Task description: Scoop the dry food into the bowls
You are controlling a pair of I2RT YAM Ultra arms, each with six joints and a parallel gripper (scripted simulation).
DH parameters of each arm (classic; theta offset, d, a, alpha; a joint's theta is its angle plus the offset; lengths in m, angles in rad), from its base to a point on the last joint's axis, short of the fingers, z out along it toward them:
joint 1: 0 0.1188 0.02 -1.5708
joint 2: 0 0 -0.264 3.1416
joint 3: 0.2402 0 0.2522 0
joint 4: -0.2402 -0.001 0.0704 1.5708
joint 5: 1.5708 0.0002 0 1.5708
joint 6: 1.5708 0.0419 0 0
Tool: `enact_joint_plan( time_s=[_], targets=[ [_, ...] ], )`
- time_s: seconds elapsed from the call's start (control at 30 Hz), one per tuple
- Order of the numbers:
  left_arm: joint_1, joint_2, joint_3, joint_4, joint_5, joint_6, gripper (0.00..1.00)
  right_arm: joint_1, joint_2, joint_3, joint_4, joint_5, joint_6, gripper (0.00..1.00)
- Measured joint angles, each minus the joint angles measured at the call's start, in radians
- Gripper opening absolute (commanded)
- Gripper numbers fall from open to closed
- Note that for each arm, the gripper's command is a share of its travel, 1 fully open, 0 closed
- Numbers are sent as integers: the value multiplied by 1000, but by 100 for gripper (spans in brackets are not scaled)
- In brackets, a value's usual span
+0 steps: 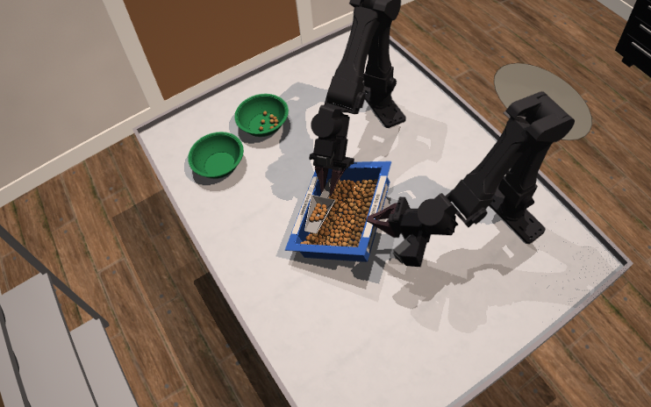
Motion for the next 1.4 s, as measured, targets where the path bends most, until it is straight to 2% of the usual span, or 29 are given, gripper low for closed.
enact_joint_plan(
  time_s=[0.1, 0.43, 0.83, 1.4],
  targets=[
    [0, 0, 0, 0, 0, 0, 0, -3, -10, -31, 40, -5, 1, 0],
    [0, 0, 0, 0, 0, 0, 0, -2, -16, -30, 74, -8, 3, 0],
    [0, 0, 0, 0, 0, 0, 0, -4, -84, 13, -24, -10, 2, 0],
    [0, 0, 0, 0, 0, 0, 0, -35, -132, 13, -45, -5, 6, 0]
  ],
)
